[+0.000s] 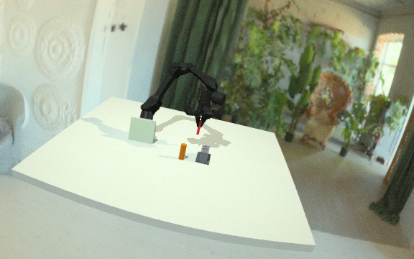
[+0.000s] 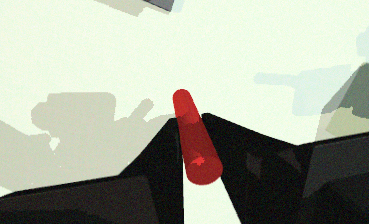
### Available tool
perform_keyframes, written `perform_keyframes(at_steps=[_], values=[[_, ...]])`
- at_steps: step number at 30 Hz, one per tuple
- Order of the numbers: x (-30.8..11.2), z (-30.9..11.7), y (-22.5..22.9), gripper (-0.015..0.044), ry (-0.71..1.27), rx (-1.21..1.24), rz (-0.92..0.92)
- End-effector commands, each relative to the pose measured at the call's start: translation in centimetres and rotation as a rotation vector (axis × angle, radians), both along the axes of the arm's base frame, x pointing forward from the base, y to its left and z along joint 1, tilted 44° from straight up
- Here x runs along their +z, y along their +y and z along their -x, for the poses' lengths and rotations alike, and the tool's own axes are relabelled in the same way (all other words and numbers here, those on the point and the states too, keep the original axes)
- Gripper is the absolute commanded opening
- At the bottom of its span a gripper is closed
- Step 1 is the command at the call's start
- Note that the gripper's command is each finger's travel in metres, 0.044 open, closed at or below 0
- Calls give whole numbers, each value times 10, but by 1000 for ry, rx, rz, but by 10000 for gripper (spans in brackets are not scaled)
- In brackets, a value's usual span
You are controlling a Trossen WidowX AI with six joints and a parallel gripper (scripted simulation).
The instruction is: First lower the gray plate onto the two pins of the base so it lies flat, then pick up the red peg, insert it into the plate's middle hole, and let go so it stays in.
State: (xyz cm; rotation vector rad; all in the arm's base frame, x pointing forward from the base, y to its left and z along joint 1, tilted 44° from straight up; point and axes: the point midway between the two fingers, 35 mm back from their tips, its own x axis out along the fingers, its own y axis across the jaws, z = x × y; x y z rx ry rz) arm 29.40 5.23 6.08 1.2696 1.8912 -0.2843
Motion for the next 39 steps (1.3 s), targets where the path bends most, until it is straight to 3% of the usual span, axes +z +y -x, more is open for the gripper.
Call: perform_keyframes(at_steps=[1,39], values=[[-6,-8,-7,0,-4,3,4],[-88,-64,-74,0,-7,6,-1]])
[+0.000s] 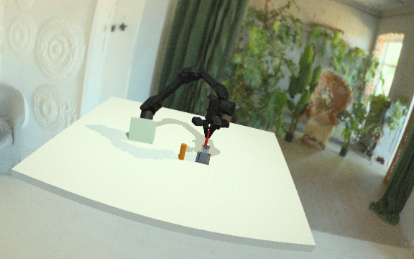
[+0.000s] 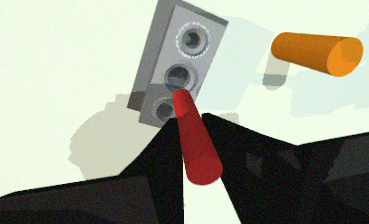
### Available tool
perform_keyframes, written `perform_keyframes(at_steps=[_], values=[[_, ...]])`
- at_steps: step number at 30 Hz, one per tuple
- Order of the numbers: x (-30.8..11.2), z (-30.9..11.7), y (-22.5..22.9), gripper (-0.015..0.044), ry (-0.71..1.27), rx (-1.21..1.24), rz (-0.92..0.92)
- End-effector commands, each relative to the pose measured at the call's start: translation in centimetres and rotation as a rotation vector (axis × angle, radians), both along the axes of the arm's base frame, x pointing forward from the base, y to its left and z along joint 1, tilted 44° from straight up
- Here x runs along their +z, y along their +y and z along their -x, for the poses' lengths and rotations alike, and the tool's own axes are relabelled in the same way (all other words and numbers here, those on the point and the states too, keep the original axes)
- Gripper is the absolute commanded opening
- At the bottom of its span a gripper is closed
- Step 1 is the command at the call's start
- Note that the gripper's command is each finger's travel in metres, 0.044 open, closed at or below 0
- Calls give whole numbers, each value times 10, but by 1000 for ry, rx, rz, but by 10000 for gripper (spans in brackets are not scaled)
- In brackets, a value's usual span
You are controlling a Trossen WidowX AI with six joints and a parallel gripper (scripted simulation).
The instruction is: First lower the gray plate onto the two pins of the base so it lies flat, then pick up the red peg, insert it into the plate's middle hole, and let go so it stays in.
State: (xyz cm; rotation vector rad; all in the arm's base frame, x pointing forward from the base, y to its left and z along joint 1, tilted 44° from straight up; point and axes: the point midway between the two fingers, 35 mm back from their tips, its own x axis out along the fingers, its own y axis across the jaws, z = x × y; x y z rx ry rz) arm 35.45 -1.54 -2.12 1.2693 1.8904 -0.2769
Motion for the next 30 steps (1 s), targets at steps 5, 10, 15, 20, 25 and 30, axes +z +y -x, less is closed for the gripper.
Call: perform_keyframes(at_steps=[5,10,15,20,25,30], values=[[-7,-5,-6,0,-3,4,2],[-7,-5,-6,0,-3,4,2],[-7,-5,-6,0,-3,4,2],[-7,-5,-6,0,-3,4,2],[-7,-5,-6,0,-3,4,2],[-8,-5,-7,0,-3,4,3]])
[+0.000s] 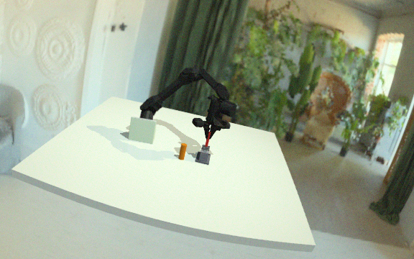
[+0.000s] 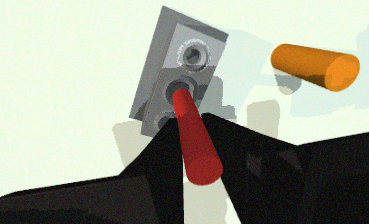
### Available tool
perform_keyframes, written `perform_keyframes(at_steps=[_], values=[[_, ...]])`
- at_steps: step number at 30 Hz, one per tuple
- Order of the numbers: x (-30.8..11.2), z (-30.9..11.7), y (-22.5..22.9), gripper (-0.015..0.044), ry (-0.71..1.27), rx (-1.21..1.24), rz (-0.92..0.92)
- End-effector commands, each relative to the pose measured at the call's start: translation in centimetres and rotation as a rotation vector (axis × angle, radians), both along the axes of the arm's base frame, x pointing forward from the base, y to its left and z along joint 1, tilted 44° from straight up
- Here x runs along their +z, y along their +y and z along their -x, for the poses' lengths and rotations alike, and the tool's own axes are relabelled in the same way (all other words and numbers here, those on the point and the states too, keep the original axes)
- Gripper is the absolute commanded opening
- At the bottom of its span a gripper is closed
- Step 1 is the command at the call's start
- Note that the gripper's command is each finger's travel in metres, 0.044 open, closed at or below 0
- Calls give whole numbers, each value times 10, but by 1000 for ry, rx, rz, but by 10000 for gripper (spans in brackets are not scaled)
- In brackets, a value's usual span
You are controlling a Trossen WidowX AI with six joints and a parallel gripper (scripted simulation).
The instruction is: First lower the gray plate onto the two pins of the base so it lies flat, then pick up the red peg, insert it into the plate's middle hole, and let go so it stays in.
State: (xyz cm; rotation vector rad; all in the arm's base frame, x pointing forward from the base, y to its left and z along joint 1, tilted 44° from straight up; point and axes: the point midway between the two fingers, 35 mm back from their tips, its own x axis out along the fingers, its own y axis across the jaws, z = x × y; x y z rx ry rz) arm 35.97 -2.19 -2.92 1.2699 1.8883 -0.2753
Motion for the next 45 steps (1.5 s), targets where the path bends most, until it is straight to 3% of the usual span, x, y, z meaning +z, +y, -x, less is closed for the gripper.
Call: perform_keyframes(at_steps=[1,45], values=[[0,0,-1,0,-1,4,3],[-11,3,9,0,-2,9,6]])
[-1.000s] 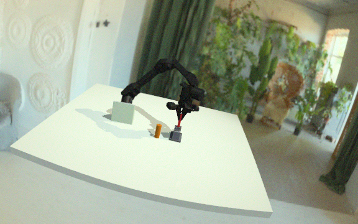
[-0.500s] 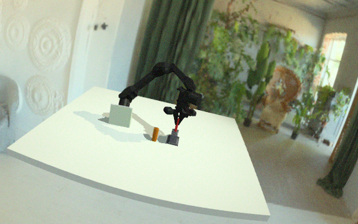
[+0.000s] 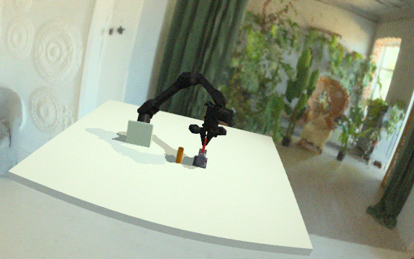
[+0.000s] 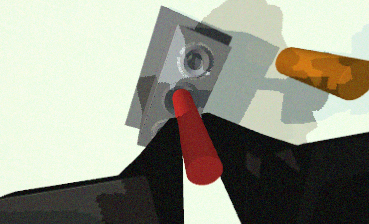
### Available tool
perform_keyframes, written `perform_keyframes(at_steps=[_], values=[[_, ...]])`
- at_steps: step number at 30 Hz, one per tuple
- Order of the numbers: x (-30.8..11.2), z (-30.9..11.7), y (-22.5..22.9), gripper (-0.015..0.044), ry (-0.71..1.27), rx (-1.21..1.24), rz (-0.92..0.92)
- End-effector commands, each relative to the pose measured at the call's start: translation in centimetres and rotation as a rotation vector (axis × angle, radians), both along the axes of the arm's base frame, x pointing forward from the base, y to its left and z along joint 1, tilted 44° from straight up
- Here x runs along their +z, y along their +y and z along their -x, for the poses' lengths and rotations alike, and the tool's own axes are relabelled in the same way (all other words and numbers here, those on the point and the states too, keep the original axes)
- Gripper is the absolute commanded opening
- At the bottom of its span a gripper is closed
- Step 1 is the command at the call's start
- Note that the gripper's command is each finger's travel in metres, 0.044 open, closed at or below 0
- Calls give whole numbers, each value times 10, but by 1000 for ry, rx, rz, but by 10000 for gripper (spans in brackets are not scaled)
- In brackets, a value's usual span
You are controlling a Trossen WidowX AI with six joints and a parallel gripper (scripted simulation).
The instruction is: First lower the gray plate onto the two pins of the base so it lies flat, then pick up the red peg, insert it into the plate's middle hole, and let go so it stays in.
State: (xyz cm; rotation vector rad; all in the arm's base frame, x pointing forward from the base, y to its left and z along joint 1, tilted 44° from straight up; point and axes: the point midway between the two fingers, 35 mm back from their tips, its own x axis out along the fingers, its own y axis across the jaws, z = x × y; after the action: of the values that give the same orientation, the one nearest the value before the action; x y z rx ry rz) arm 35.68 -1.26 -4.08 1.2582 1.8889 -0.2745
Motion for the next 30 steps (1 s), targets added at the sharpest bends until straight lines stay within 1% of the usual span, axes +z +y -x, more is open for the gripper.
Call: perform_keyframes(at_steps=[1,25,30], values=[[0,0,0,0,0,1,0],[0,0,3,0,0,5,1],[0,0,3,131,0,5,1]])
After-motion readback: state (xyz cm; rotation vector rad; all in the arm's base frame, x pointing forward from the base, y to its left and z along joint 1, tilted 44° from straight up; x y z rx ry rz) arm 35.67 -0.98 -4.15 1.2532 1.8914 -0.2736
